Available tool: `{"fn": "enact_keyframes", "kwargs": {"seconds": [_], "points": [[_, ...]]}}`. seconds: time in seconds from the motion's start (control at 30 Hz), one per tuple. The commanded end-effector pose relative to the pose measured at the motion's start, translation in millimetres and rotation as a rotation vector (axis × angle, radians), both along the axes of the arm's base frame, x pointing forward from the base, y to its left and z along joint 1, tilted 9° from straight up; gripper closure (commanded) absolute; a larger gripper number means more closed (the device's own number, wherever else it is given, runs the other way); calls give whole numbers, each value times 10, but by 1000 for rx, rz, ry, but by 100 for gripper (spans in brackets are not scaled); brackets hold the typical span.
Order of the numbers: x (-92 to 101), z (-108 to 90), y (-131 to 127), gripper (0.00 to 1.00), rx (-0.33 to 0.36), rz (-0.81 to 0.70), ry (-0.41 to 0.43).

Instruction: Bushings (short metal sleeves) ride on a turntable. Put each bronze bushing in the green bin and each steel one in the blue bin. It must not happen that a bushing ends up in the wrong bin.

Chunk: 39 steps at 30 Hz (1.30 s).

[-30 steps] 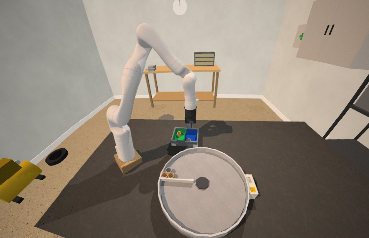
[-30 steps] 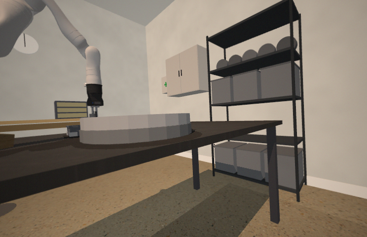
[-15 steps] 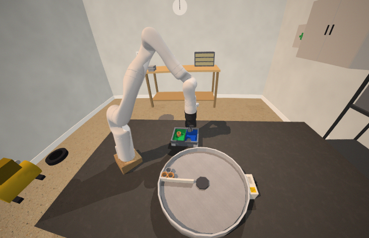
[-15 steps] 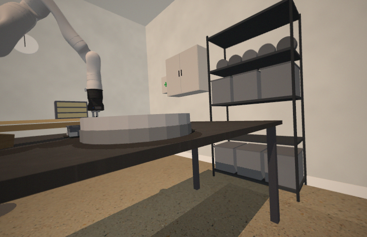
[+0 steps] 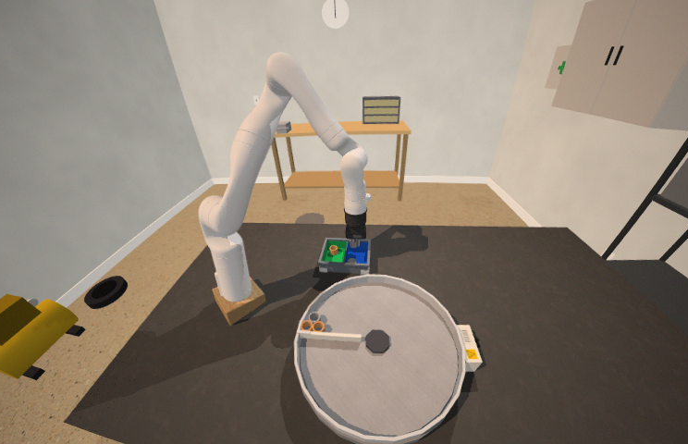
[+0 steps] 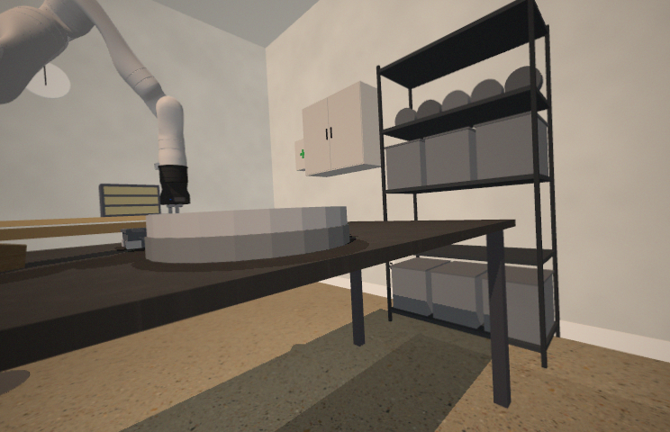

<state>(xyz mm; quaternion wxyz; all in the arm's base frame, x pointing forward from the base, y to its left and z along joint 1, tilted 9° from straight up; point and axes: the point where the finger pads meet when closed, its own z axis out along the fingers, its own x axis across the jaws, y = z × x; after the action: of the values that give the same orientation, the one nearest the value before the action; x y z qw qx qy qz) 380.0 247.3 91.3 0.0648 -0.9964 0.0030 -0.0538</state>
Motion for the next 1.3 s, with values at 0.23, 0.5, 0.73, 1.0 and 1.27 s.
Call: {"fn": "enact_keyframes", "kwargs": {"seconds": [0.23,0.5,0.73,1.0,1.27], "points": [[5,-37,-12,100,-3,-3,2],[11,-95,-4,100,-2,-2,2],[18,-155,3,100,-3,-3,2],[18,-155,3,100,-3,-3,2],[24,-214,11,100,-3,-3,2]]}}
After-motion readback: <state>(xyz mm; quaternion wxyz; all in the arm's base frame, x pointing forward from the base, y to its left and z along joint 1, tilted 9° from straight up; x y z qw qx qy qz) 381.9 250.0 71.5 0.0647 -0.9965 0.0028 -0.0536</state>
